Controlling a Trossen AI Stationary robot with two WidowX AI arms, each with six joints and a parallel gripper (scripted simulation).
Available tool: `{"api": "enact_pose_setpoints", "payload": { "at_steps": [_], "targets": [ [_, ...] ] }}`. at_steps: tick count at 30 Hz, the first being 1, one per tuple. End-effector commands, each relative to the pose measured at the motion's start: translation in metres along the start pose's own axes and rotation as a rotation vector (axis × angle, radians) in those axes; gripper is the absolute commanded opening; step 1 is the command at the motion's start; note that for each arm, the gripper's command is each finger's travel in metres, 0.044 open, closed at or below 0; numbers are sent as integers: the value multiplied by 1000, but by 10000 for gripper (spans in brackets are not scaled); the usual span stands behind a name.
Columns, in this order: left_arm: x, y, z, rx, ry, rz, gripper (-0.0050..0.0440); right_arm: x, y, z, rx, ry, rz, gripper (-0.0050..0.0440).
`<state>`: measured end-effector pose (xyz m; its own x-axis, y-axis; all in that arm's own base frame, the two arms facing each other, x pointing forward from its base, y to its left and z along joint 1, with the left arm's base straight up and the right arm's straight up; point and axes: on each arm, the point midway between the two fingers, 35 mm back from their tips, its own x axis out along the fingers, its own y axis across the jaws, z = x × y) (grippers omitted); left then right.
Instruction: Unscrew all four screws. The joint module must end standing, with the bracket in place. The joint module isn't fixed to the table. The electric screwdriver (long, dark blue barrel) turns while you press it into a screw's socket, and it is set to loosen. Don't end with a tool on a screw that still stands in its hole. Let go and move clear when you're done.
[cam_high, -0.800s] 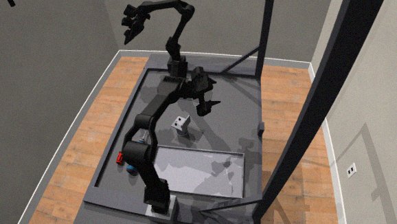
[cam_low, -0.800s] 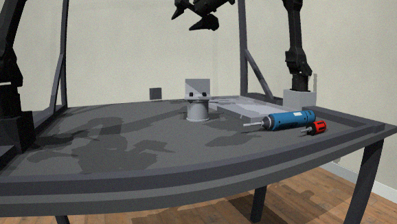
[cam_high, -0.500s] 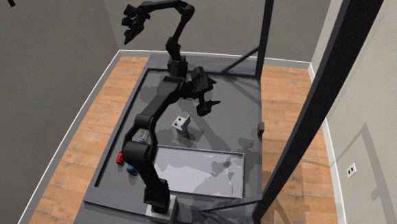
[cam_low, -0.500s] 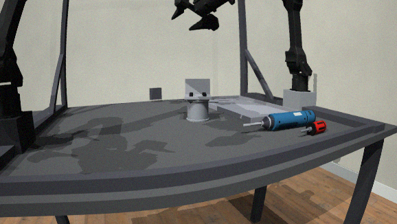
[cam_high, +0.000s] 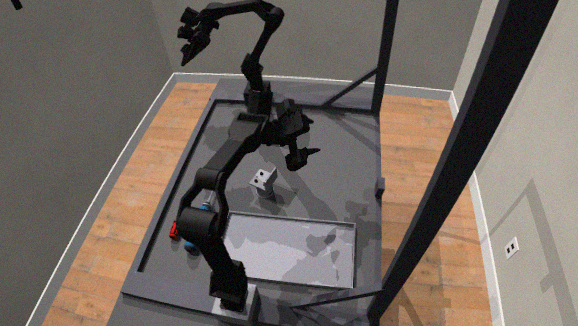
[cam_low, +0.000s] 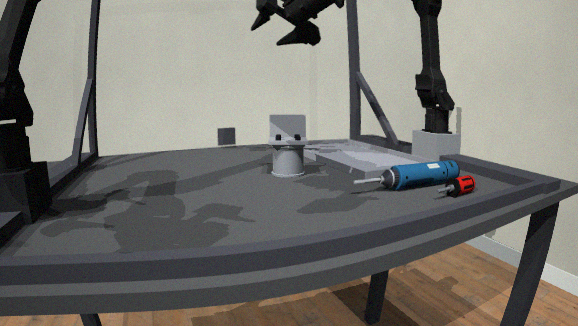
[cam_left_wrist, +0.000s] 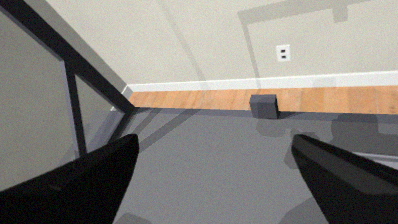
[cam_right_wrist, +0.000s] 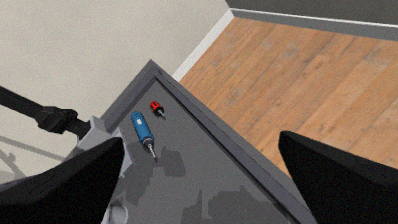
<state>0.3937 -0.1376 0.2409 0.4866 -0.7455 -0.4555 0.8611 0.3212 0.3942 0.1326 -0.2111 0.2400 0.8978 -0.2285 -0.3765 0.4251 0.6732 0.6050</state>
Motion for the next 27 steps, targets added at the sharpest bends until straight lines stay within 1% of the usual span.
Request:
{"api": "enact_pose_setpoints", "payload": {
  "at_steps": [1, 5, 8, 10, 19, 20, 22, 25, 27],
  "targets": [
    [-22, 0, 0, -52, 25, 72, 400, 5, 11, -7, -45, 0, 11, 400],
    [-53, -12, -27, -245, 125, 182, 400, 18, 24, -25, -100, 14, 38, 400],
    [-72, -20, -43, -365, 186, 254, 400, 26, 31, -35, -131, 21, 53, 400],
    [-72, -20, -43, -365, 186, 254, 400, 26, 31, -35, -131, 21, 53, 400],
    [-142, -43, -101, -807, 414, 520, 400, 48, 54, -66, -224, 42, 100, 400],
    [-152, -39, -102, -842, 427, 561, 400, 50, 56, -69, -233, 44, 104, 400],
    [-167, -42, -113, -934, 473, 622, 400, 54, 61, -75, -251, 48, 113, 400],
    [-186, -47, -138, -1092, 561, 694, 400, 61, 68, -85, -279, 54, 127, 400],
    [-186, -47, -138, -1092, 561, 694, 400, 61, 68, -85, -279, 54, 127, 400]
  ]
}}
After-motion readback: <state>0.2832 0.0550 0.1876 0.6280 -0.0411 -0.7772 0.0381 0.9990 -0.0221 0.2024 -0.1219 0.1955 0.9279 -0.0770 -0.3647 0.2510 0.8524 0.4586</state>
